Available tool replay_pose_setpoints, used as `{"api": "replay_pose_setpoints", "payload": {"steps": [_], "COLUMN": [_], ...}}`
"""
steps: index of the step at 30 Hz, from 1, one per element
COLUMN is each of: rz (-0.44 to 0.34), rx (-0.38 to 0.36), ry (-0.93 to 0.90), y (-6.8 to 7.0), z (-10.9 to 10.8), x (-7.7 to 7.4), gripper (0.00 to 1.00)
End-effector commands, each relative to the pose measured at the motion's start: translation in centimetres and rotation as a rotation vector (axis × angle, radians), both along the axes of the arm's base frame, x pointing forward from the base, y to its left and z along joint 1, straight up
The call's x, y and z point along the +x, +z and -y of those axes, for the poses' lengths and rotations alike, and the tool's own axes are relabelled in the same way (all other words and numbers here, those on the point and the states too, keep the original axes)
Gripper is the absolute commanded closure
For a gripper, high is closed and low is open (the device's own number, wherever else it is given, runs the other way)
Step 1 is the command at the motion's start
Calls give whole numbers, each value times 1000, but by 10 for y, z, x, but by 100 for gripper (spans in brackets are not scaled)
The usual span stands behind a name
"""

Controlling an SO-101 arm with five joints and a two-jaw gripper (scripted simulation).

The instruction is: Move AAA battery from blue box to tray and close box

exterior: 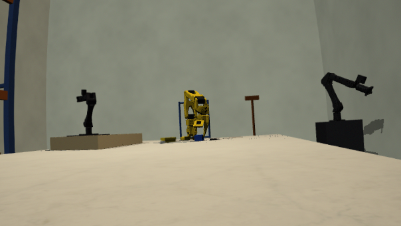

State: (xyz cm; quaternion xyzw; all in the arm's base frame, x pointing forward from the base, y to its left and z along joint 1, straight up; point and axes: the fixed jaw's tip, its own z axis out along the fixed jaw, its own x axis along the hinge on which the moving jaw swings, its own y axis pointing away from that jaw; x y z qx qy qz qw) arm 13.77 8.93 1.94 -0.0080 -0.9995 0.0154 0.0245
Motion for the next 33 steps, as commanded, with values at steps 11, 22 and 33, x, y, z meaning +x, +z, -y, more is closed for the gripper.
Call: {"api": "replay_pose_setpoints", "payload": {"steps": [11,22,33], "rz": [49,49,49], "rx": [30,30,30], "ry": [-2,-2,-2], "y": [32,46,49], "z": [-6,-5,-5], "x": [7,5,5], "gripper": [79,79,79]}}
